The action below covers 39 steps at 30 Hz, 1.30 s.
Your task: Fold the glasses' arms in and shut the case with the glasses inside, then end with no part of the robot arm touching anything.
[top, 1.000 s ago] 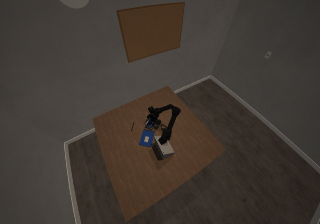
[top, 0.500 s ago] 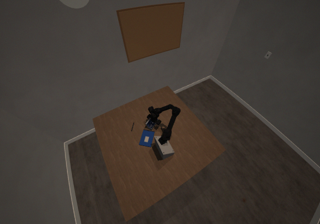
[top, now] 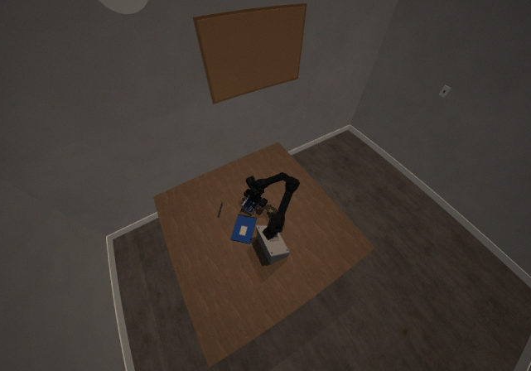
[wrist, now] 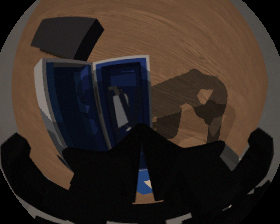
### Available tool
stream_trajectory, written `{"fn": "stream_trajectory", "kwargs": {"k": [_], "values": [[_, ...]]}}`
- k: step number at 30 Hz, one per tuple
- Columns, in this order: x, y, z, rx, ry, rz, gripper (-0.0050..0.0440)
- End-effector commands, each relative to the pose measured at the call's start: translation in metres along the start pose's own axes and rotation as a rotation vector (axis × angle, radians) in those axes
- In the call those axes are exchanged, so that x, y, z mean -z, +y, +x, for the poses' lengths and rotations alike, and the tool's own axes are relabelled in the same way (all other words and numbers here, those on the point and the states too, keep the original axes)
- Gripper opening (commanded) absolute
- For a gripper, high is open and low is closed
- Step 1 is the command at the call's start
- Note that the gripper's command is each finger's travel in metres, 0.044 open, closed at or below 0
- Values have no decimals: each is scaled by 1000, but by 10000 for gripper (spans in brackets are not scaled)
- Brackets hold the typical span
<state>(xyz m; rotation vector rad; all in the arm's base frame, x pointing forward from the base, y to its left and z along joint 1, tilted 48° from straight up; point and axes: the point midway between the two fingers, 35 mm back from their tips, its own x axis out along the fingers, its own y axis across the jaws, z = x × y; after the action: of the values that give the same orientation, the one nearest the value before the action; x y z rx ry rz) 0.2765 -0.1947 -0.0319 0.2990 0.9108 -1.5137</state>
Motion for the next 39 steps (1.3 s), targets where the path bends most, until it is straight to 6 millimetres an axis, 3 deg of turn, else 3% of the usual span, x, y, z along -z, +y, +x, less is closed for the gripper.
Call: {"fn": "stream_trajectory", "kwargs": {"k": [1, 25, 39], "values": [[2, 2, 0, -4, 5, 1, 0], [5, 4, 0, -4, 5, 1, 0], [14, 17, 0, -4, 6, 1, 0]]}}
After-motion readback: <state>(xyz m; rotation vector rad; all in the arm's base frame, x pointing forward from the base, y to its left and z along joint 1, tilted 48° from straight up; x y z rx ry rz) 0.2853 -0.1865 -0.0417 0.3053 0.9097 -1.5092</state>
